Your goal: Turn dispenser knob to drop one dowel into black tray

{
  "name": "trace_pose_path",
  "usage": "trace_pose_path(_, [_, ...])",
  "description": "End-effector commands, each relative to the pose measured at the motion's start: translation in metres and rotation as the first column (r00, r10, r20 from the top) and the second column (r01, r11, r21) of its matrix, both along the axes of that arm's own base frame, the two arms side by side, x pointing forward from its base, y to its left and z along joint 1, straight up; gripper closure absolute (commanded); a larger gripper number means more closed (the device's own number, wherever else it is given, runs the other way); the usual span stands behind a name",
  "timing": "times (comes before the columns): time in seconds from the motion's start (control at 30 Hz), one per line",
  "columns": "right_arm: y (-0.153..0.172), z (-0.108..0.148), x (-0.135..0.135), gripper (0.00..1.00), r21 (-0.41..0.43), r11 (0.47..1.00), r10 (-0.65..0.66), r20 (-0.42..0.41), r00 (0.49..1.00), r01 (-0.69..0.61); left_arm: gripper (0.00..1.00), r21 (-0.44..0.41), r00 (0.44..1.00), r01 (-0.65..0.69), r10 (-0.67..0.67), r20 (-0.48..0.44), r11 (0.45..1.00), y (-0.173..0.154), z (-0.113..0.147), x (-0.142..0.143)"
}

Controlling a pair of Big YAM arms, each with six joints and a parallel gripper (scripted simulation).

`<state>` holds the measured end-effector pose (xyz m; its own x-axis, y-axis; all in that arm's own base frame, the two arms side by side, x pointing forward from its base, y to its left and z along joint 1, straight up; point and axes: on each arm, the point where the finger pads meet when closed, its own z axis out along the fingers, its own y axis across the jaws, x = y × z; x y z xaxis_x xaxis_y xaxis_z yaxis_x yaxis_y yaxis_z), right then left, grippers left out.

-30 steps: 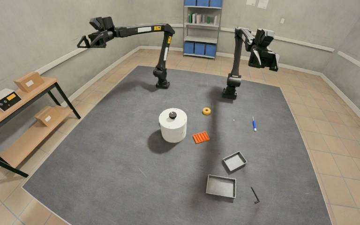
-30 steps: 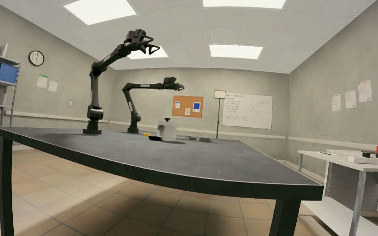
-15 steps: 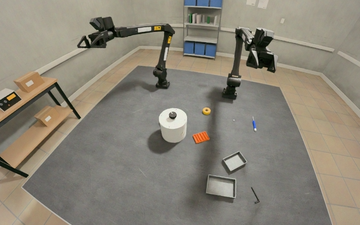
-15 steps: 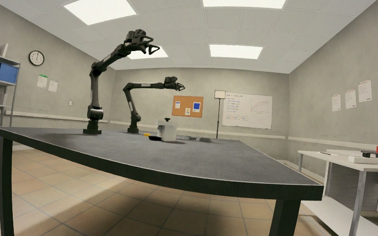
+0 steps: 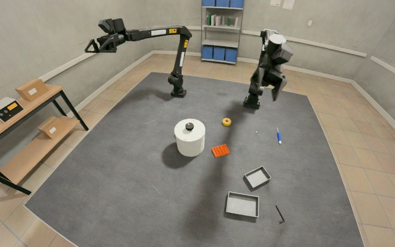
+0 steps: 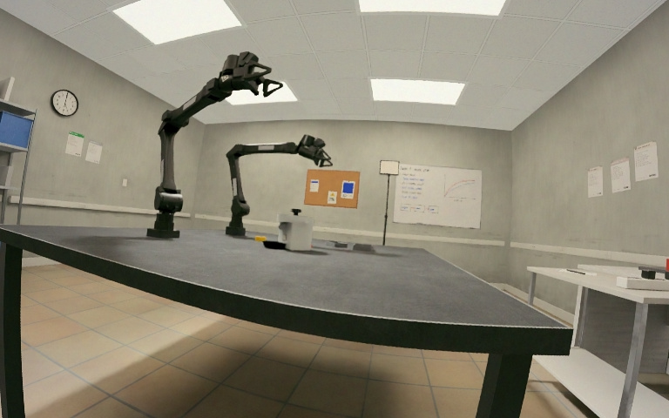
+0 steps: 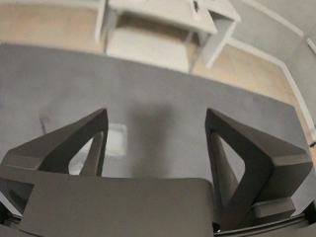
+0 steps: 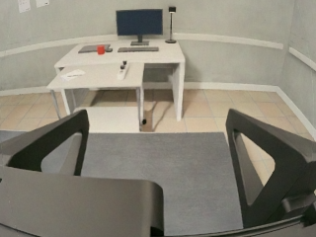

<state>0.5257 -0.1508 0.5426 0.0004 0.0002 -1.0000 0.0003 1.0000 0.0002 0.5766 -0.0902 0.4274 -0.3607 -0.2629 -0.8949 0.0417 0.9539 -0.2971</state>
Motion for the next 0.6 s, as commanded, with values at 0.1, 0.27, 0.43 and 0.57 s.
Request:
trace_pose_path(0.1, [0.01, 0.008, -0.005, 0.0, -0.021, 1.0, 0.012, 0.011, 1.0, -0.012, 0.31, -0.132, 0.992, -0.021, 0.004, -0.129, 0.991, -0.032, -0.004, 0.024])
trace_pose_path(0.27, [0.01, 0.008, -0.005, 0.0, -0.021, 1.0, 0.012, 0.011, 1.0, -0.012, 0.31, -0.196, 0.96, -0.043, -0.014, -0.279, 0.98, -0.073, -0.034, 0.031])
trace_pose_path(0.43, [0.01, 0.008, -0.005, 0.0, -0.021, 1.0, 0.012, 0.011, 1.0, -0.012, 0.31, -0.236, 0.905, -0.093, -0.017, -0.425, 0.967, -0.11, -0.066, 0.033])
trace_pose_path(0.57, [0.01, 0.008, -0.005, 0.0, -0.021, 1.0, 0.012, 0.011, 1.0, -0.012, 0.31, -0.248, 0.862, -0.13, -0.014, -0.507, 0.96, -0.131, -0.085, 0.031])
